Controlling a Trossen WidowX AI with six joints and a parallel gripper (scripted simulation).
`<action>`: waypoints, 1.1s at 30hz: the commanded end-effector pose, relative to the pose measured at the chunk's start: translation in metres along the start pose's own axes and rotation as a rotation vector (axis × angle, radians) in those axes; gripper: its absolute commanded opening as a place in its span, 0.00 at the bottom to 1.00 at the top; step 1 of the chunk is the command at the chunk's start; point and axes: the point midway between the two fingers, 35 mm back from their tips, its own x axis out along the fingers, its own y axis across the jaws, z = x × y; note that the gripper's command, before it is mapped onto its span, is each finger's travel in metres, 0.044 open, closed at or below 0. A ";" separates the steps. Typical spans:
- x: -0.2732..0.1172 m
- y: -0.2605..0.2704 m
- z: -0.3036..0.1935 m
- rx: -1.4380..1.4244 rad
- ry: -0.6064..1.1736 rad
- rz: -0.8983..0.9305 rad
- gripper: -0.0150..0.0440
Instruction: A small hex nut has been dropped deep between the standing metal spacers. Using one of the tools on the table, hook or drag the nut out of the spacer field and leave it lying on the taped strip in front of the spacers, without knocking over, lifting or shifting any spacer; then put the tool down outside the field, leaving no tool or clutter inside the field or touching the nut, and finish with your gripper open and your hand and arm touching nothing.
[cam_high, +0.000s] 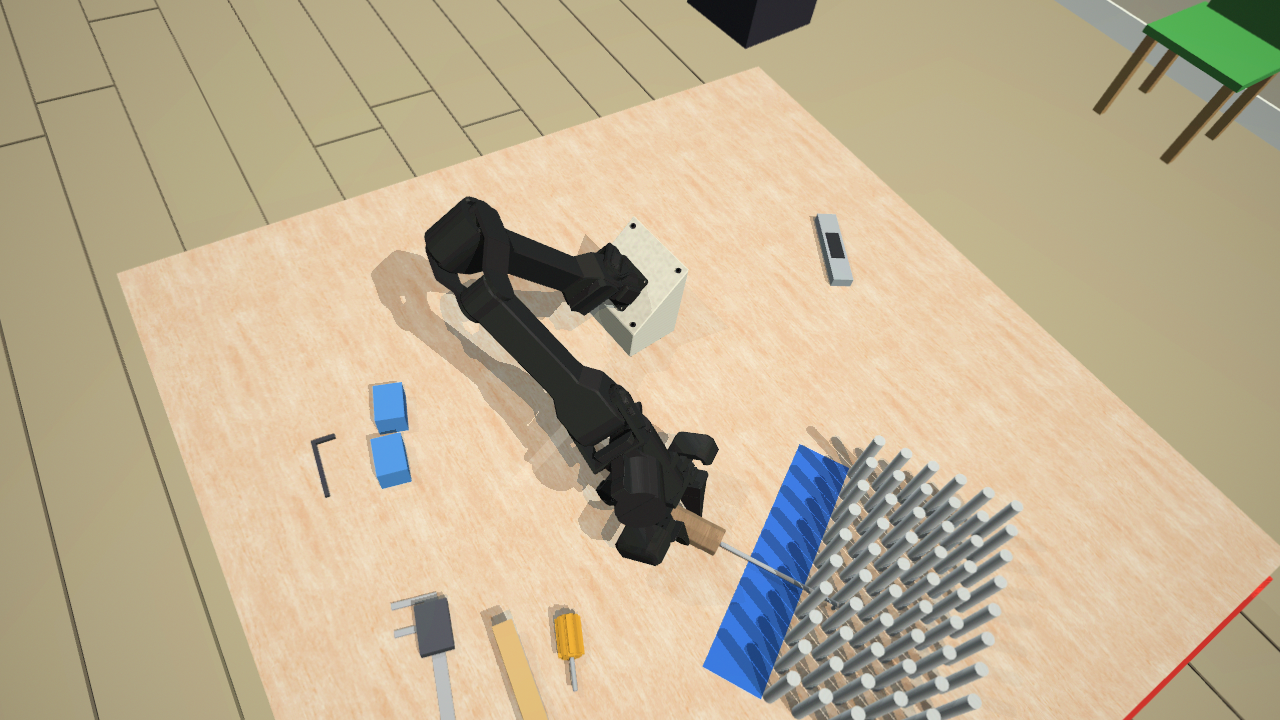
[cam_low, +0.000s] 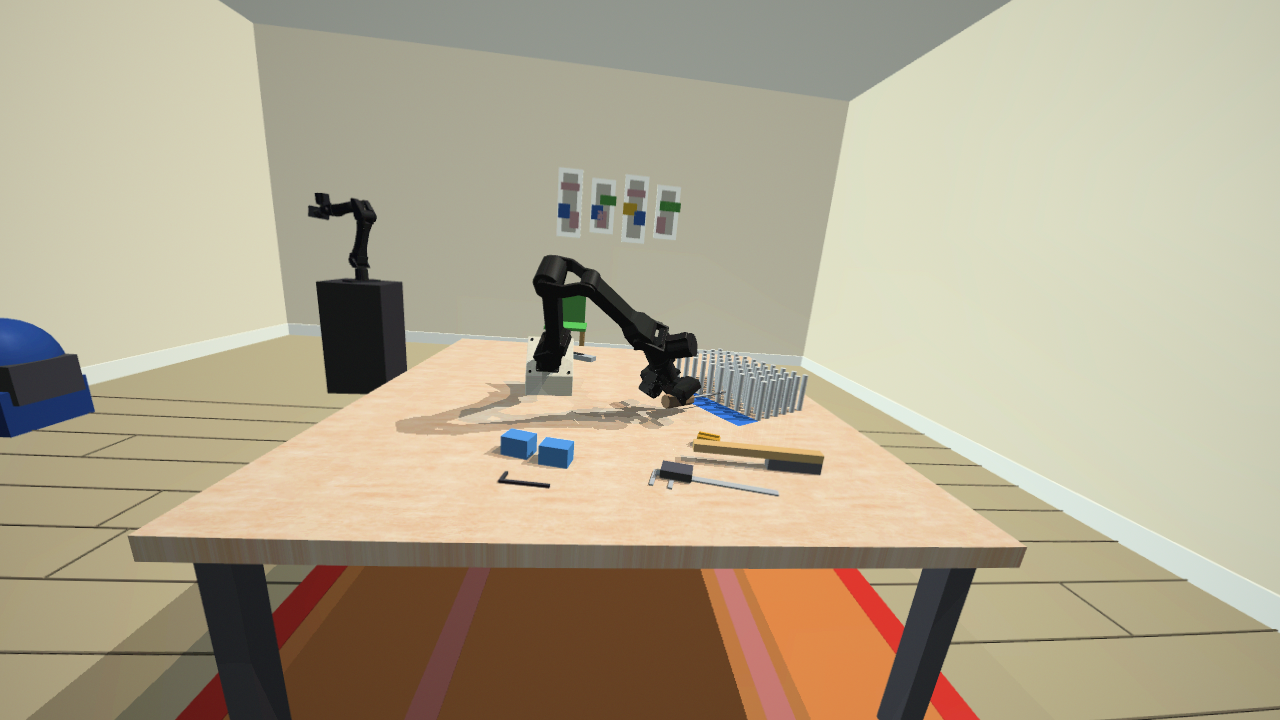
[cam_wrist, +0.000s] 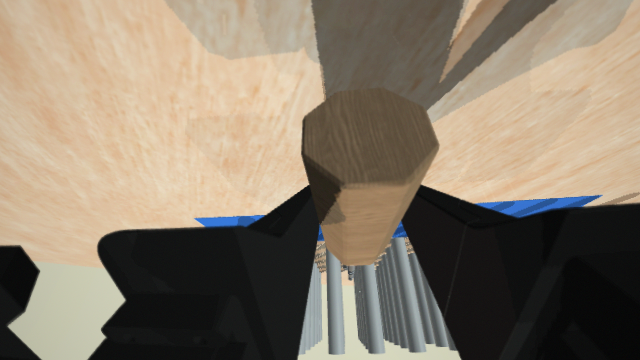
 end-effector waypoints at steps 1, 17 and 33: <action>0.001 0.002 -0.006 0.003 0.007 0.005 0.25; 0.007 0.002 -0.015 0.004 0.008 0.005 0.25; 0.013 0.002 -0.024 0.004 0.008 0.005 0.25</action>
